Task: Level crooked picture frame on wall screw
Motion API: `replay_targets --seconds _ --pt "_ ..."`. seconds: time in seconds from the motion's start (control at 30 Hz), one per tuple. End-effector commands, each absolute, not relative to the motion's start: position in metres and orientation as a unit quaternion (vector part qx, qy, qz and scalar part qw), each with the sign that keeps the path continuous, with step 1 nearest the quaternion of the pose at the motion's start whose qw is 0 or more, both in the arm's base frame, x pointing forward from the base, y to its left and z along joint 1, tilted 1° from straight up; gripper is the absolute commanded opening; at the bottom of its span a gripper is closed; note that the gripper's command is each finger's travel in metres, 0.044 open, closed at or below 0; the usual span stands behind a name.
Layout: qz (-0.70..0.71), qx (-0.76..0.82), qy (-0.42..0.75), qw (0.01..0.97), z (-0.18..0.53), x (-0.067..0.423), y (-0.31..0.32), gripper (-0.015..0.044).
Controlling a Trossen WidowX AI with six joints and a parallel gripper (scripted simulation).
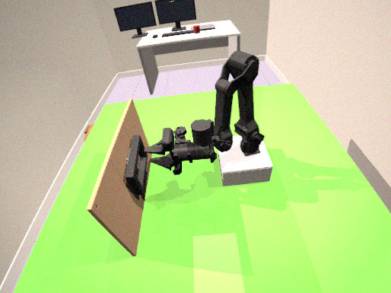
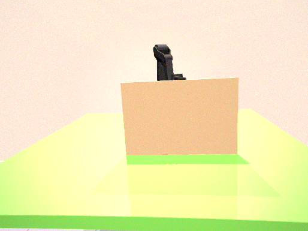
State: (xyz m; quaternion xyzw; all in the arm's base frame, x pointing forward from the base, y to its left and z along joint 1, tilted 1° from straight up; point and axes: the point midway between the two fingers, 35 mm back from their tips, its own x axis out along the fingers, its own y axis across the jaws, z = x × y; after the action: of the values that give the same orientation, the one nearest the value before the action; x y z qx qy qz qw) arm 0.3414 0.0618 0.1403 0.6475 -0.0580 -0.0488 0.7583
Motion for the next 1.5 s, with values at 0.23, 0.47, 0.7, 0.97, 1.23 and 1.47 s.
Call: replay_targets --seconds 0.23,0.47,0.7,0.97,1.23,1.47 --pt "-0.046 0.649 -0.056 0.757 0.140 0.346 0.062 0.0260" --pt "-0.046 0.649 -0.057 0.757 0.141 0.350 0.062 0.0260" --pt "-0.046 0.649 -0.057 0.757 0.141 0.361 0.060 0.0260" --pt "-0.045 0.649 -0.057 0.757 0.142 0.374 0.058 0.0260" --pt "-0.045 0.649 -0.058 0.757 0.142 0.385 0.056 0.0260" --pt "-0.045 0.649 -0.058 0.757 0.142 0.386 0.056 0.0260"
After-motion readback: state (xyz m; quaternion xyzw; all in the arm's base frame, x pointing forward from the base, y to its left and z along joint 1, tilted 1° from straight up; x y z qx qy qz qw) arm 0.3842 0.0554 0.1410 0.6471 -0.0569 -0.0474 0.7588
